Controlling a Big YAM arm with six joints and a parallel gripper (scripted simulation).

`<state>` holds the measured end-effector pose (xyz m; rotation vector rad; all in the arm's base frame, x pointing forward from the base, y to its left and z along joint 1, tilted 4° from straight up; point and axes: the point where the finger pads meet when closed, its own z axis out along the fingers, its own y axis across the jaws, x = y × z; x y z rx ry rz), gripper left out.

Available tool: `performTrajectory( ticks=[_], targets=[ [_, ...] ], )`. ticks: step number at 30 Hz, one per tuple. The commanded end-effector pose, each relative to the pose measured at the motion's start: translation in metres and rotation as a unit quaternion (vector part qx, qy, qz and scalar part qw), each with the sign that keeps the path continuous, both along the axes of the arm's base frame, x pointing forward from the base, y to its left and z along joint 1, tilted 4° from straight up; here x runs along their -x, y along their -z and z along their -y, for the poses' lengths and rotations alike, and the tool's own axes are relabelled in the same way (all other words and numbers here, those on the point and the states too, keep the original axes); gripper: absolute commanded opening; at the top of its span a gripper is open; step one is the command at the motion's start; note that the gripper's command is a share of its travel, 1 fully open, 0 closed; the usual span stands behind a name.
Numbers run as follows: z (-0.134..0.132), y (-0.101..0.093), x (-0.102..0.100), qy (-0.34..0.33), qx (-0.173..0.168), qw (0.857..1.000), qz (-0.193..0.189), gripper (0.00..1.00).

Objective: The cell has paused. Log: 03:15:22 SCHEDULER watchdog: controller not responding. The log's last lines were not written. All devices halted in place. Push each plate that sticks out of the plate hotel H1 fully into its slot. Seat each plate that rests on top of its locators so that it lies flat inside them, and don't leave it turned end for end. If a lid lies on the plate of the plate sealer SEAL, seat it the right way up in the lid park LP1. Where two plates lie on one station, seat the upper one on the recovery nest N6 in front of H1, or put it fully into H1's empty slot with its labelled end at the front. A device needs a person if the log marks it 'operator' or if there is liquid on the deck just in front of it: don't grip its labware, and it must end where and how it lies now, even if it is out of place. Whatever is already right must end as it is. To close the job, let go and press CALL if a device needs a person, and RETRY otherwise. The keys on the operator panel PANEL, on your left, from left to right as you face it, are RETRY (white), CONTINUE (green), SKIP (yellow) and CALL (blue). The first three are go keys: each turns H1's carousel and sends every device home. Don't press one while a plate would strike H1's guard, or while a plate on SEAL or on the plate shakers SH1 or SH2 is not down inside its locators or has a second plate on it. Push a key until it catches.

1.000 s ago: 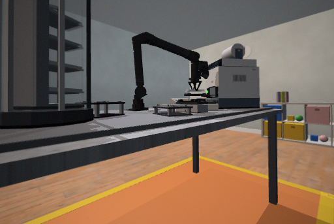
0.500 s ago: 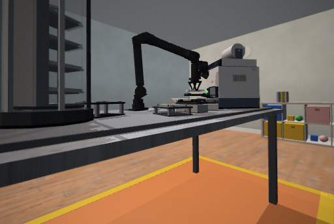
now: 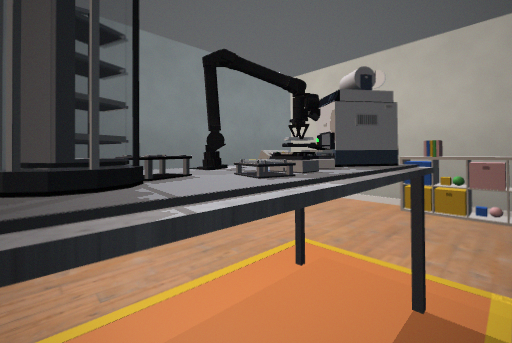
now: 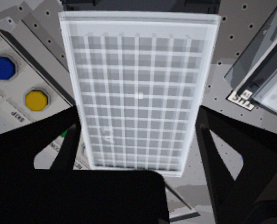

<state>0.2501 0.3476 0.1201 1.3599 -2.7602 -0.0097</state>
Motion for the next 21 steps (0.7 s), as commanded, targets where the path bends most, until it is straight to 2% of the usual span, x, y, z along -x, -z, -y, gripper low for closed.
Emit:
performTrajectory(
  ticks=[1,21],
  targets=[
    [-0.0136,-0.0085,-0.0172,0.001,-0.014,1.000,0.011,0.82],
    [-0.0135,-0.0079,-0.0169,0.001,-0.013,1.000,0.010,0.82]
  ],
)
